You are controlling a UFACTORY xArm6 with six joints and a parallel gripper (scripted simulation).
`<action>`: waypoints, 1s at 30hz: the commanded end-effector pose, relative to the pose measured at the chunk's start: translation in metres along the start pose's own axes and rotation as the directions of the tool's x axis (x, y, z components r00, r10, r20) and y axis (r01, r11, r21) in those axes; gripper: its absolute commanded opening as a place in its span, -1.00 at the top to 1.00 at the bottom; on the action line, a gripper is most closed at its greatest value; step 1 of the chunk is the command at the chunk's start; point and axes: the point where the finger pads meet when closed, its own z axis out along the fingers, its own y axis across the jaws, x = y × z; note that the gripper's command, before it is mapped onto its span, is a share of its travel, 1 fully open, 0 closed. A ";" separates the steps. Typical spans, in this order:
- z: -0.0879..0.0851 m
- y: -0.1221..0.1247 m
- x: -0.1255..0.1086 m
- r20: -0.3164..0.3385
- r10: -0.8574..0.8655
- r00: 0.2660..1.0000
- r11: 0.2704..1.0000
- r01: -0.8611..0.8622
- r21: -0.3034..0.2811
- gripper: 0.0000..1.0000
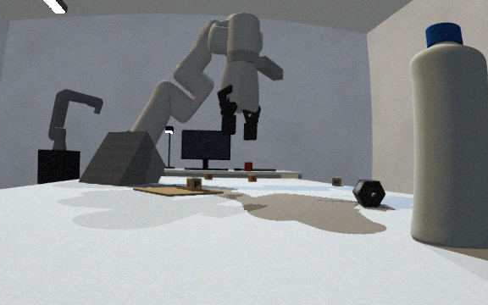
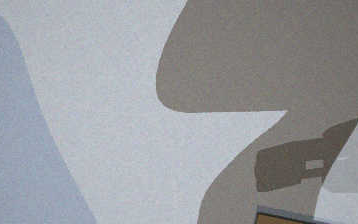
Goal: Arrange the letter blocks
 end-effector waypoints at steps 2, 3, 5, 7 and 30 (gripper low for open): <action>-0.005 -0.025 0.027 -0.009 -0.161 0.987 0.987 0.161 -0.011 -1.00; -0.005 -0.029 0.031 -0.009 -0.183 0.983 0.983 0.183 -0.012 -1.00; -0.006 -0.038 0.037 -0.010 -0.228 0.974 0.974 0.228 -0.015 -1.00; -0.006 -0.038 0.037 -0.010 -0.228 0.974 0.974 0.228 -0.015 -1.00; -0.008 -0.152 0.101 -0.008 -0.697 0.717 0.717 0.697 -0.025 -1.00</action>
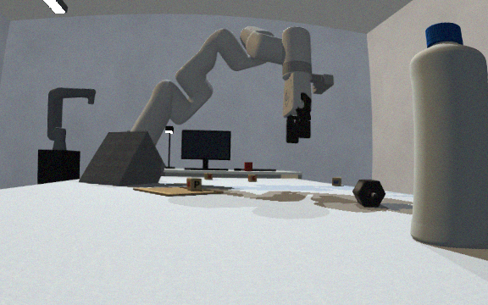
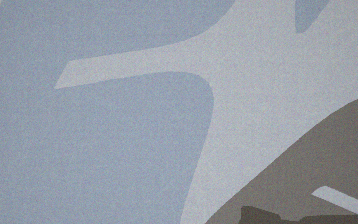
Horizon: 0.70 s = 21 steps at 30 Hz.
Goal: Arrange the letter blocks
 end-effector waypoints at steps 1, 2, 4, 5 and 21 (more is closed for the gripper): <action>-0.001 -0.016 0.032 -0.008 -0.139 0.990 0.990 0.139 -0.002 -1.00; -0.001 -0.019 0.037 -0.008 -0.162 0.987 0.987 0.162 -0.002 -1.00; -0.001 -0.025 0.046 -0.009 -0.207 0.978 0.978 0.207 -0.001 -1.00; -0.001 -0.029 0.051 -0.010 -0.227 0.974 0.974 0.227 -0.001 -1.00; 0.003 -0.090 0.120 -0.026 -0.548 0.836 0.836 0.549 0.007 -1.00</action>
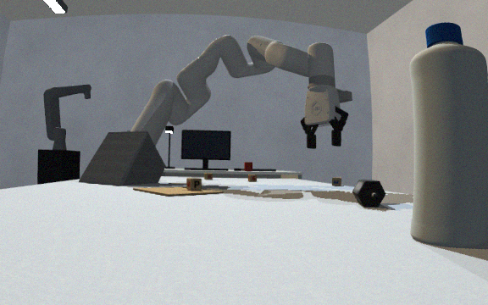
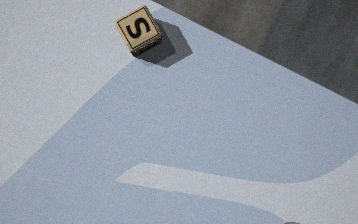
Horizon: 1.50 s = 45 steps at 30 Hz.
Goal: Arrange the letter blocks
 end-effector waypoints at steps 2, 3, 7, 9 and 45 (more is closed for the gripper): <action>0.001 -0.012 0.042 -0.012 -0.162 0.987 0.987 0.162 0.003 -1.00; 0.002 -0.014 0.048 -0.013 -0.184 0.983 0.983 0.184 0.004 -1.00; 0.003 -0.019 0.059 -0.017 -0.229 0.973 0.973 0.229 0.006 -1.00; 0.004 -0.029 0.080 -0.023 -0.310 0.950 0.951 0.311 0.009 -1.00; 0.009 -0.056 0.128 -0.044 -0.492 0.869 0.870 0.493 0.015 -0.28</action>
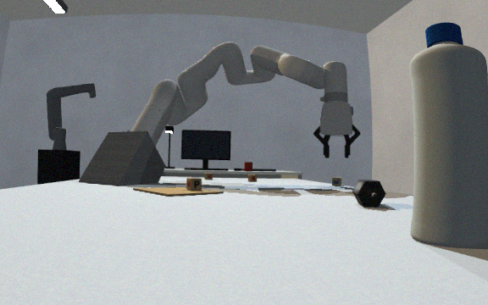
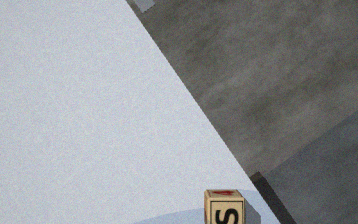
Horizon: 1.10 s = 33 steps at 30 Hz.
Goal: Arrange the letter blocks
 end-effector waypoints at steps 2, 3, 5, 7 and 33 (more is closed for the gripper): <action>-0.002 0.001 0.001 -0.001 -0.001 1.000 1.000 0.001 -0.005 -0.28; -0.002 0.001 0.001 -0.001 -0.001 1.000 1.000 0.001 -0.005 -0.28; -0.002 0.001 0.001 -0.001 -0.001 1.000 1.000 0.001 -0.005 -0.28; -0.002 0.001 0.001 -0.001 -0.001 1.000 1.000 0.001 -0.005 -0.28; 0.021 0.002 0.001 -0.001 -0.002 1.000 1.000 0.002 -0.004 -0.28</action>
